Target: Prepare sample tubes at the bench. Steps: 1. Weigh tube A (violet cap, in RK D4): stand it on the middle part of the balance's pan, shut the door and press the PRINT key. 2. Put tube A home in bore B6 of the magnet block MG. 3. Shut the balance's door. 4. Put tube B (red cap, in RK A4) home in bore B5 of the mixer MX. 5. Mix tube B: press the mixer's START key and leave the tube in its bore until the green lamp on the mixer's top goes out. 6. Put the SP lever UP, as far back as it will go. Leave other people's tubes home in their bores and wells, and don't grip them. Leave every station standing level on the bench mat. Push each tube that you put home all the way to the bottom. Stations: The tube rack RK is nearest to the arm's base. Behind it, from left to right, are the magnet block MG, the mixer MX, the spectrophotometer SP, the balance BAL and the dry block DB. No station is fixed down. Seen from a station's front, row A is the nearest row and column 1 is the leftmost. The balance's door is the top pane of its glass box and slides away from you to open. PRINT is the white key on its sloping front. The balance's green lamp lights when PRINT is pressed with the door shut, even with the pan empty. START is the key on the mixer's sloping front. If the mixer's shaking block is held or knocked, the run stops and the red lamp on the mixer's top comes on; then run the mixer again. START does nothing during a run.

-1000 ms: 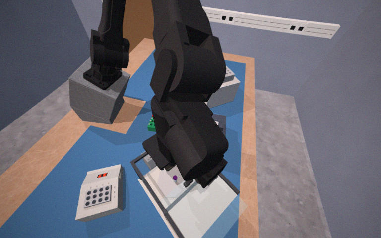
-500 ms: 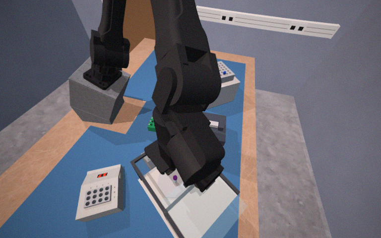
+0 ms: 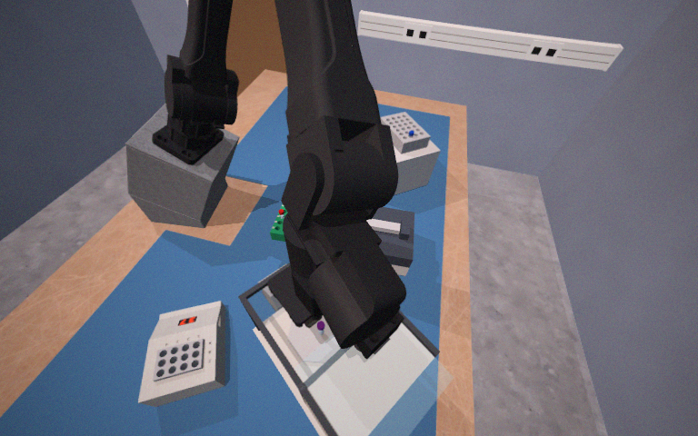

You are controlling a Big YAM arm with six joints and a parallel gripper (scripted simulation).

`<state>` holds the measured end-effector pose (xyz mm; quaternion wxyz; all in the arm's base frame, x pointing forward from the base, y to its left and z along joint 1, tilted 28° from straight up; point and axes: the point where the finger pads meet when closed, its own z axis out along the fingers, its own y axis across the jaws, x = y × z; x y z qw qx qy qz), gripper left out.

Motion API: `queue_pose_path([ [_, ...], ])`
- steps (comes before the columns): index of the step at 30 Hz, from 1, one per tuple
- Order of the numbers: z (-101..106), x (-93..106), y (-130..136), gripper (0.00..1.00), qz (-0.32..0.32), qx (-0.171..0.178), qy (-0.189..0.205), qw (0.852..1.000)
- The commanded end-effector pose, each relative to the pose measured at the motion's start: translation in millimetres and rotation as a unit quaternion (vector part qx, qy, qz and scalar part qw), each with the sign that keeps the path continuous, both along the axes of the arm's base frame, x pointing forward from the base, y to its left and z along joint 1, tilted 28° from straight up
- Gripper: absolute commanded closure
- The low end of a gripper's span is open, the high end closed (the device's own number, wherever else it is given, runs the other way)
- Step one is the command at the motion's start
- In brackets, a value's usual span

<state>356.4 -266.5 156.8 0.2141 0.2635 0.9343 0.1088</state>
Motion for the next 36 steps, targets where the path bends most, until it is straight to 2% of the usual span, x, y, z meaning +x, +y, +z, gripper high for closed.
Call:
queue_pose_path([
  [1, -6.5, 7.7, 1.8, 0.64, -0.003, 0.000, -0.001, 1.000],
  [8, -17.5, 13.0, 3.0, 0.64, -0.003, 0.001, -0.001, 1.000],
  [11, -15.6, 16.4, 2.4, 0.64, -0.003, -0.004, -0.006, 1.000],
  [13, -24.8, 17.0, 3.6, 0.64, -0.003, 0.001, -0.001, 1.000],
  [15, -24.8, 17.0, 3.6, 0.64, -0.003, 0.001, -0.001, 1.000],
  [16, -16.8, 16.3, 2.5, 0.64, -0.005, -0.007, -0.009, 1.000],
  [18, -29.7, 19.0, 4.4, 0.64, -0.003, 0.001, 0.000, 1.000],
  [25, -40.1, 24.2, 5.6, 0.64, -0.003, 0.001, 0.000, 1.000],
  [28, -37.0, 28.1, 4.7, 0.64, -0.003, -0.005, -0.007, 1.000],
  [30, -46.3, 28.3, 6.2, 0.64, -0.003, 0.000, -0.001, 1.000],
  [33, -41.8, 28.2, 4.2, 0.64, -0.006, -0.004, -0.006, 1.000],
  [36, -53.5, 31.0, 7.2, 0.64, -0.003, 0.001, 0.000, 1.000],
])
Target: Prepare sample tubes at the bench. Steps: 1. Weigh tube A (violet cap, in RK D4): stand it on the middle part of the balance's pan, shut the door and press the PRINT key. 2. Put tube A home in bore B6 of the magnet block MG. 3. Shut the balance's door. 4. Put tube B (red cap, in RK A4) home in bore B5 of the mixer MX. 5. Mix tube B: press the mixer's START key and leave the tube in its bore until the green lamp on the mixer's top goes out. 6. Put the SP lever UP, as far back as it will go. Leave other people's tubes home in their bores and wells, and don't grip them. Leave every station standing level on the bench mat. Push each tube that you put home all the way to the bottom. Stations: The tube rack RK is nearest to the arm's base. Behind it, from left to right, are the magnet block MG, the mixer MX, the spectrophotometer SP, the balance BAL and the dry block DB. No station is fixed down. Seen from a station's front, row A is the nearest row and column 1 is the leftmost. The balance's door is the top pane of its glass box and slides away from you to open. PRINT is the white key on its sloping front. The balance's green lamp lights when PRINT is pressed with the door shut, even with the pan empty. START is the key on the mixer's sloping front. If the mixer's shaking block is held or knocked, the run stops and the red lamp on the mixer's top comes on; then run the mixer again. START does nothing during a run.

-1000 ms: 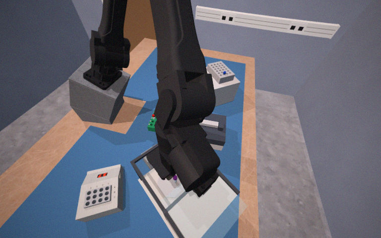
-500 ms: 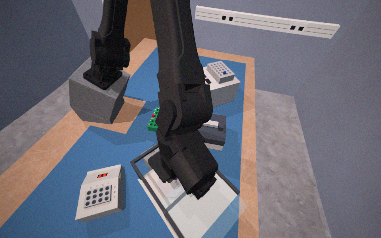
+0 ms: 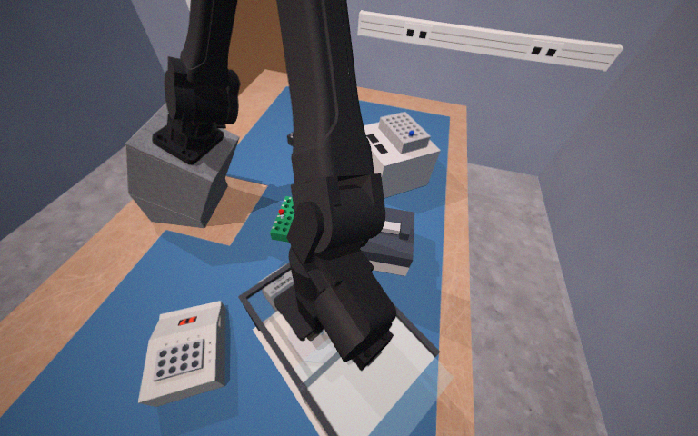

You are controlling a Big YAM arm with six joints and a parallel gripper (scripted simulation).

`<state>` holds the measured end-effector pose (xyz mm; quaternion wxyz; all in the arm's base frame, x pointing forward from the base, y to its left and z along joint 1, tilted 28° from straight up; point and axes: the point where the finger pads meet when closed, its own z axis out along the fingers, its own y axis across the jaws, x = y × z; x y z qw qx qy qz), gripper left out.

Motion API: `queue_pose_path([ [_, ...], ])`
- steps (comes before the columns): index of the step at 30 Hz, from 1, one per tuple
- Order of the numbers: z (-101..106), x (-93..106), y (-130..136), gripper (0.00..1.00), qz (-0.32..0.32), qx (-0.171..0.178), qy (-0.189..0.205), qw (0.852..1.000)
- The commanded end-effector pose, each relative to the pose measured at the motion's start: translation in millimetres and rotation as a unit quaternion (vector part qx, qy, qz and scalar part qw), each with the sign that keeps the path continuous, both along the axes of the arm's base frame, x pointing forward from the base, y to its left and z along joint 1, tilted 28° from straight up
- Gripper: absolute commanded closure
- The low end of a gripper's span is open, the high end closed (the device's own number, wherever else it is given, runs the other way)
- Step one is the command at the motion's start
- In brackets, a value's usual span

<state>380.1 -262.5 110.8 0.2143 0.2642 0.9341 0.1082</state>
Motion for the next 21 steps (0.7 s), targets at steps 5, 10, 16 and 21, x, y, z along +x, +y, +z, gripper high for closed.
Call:
queue_pose_path([
  [5, -14.2, 11.6, 3.5, 0.64, -0.002, 0.001, -0.001, 1.000],
  [10, 4.1, 14.7, -3.7, 0.64, -0.007, -0.015, -0.019, 1.000],
  [16, -15.2, 14.1, -0.7, 0.64, -0.006, -0.001, -0.004, 1.000],
  [21, -13.0, 15.6, 3.6, 0.64, -0.002, -0.004, -0.007, 1.000],
])
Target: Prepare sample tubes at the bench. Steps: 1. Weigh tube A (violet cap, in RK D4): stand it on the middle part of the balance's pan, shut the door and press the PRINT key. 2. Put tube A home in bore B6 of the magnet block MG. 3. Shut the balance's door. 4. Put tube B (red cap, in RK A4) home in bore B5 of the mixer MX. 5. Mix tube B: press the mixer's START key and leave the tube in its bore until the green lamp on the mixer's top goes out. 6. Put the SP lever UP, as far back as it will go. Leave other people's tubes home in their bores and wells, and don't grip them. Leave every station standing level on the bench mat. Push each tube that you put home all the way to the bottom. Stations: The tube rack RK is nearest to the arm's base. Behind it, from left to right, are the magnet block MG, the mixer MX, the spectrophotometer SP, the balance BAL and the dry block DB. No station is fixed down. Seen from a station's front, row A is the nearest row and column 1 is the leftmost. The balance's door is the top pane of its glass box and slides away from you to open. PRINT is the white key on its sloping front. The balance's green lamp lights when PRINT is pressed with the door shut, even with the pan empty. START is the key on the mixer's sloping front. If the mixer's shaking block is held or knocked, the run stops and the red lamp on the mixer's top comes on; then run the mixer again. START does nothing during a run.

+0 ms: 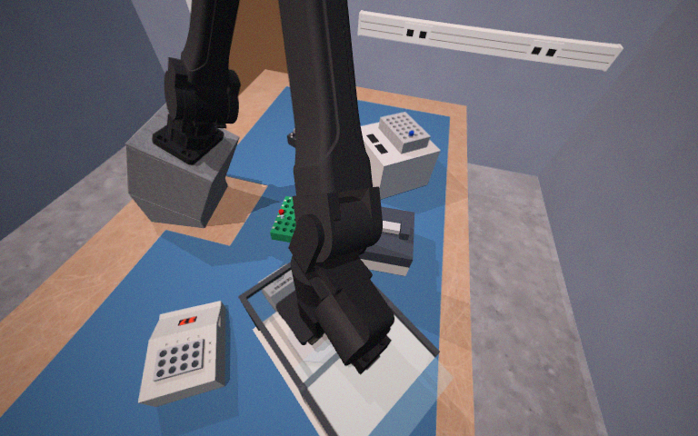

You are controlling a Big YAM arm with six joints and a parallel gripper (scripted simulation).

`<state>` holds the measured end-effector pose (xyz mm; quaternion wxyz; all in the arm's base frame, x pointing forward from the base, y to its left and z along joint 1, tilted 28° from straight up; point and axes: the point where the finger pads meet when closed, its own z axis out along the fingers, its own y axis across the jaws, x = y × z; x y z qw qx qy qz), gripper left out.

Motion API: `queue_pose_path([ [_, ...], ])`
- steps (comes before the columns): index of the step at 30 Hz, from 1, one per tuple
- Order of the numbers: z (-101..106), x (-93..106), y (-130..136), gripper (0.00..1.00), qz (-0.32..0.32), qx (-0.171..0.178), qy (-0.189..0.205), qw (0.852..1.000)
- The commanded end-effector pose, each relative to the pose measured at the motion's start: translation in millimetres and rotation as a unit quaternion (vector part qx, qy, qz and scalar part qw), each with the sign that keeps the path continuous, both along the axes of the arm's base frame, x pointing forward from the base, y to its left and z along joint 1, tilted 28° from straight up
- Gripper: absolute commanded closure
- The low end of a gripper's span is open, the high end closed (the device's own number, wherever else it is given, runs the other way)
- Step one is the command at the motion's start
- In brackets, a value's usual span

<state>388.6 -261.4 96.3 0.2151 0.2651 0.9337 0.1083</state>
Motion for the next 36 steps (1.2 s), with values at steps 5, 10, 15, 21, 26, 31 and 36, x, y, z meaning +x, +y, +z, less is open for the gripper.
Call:
queue_pose_path([
  [5, -6.4, 6.3, 2.7, 0.64, -0.003, 0.000, -0.001, 1.000],
  [10, 4.9, 15.0, -3.2, 0.64, -0.002, -0.010, -0.013, 1.000],
  [15, -2.8, 13.8, -0.4, 0.64, -0.002, -0.006, -0.008, 1.000],
  [21, -12.5, 12.0, 3.0, 0.64, -0.001, 0.000, -0.002, 1.000],
  [26, -10.5, 11.2, 3.6, 0.64, -0.002, -0.003, -0.004, 1.000],
  [31, -15.9, 13.5, 3.7, 0.64, -0.001, 0.000, -0.002, 1.000],
  [36, -12.9, 13.5, 3.2, 0.64, -0.003, -0.004, -0.006, 1.000],
])
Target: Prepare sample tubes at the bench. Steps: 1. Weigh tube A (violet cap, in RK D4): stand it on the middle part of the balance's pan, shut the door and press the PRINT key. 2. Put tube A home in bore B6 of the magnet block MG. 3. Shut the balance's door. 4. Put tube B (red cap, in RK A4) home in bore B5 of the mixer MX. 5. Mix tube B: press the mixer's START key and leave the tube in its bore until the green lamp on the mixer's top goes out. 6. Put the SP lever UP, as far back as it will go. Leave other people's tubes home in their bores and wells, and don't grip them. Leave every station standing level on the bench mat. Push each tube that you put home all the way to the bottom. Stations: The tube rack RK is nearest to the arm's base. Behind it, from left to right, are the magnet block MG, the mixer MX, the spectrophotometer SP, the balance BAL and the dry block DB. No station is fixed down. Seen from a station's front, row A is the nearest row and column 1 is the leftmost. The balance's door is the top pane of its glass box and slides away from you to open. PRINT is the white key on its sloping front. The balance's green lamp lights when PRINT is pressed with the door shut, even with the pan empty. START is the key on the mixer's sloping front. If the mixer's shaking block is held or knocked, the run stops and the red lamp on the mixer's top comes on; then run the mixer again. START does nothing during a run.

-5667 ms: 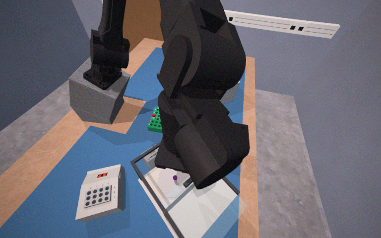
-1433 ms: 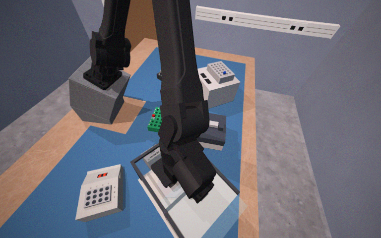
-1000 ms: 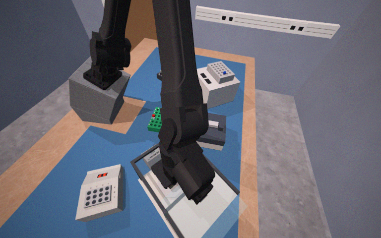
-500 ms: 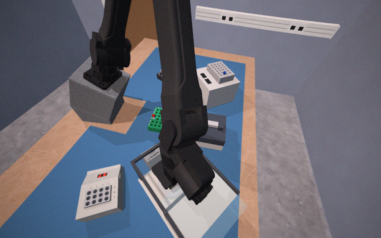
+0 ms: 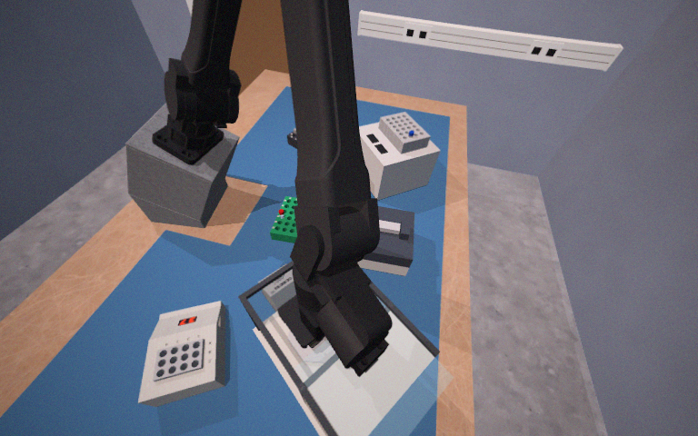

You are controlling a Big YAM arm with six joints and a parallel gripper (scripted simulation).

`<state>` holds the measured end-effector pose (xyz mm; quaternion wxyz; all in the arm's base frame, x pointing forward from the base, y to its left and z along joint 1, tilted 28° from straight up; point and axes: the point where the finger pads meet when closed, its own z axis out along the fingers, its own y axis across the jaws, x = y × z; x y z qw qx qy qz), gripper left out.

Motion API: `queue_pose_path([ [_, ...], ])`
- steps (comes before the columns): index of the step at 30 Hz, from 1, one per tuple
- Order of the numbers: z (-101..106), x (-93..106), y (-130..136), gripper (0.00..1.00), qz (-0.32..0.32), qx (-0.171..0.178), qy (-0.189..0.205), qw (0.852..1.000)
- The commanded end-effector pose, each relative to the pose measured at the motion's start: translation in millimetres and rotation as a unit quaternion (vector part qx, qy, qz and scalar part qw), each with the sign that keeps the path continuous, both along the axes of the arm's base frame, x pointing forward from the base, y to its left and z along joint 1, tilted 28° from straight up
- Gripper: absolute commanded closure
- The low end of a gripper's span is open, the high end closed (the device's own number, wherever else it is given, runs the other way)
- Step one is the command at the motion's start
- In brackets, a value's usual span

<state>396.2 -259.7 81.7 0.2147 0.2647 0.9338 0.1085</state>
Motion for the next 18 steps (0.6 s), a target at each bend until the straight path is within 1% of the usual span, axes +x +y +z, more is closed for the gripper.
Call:
queue_pose_path([
  [1, 1.4, 7.9, 0.2, 0.64, -0.003, -0.005, -0.007, 1.000],
  [2, 9.4, 7.3, -6.5, 0.64, -0.004, -0.009, -0.011, 1.000],
  [18, 9.4, 7.3, -6.5, 0.64, -0.004, -0.009, -0.011, 1.000],
])
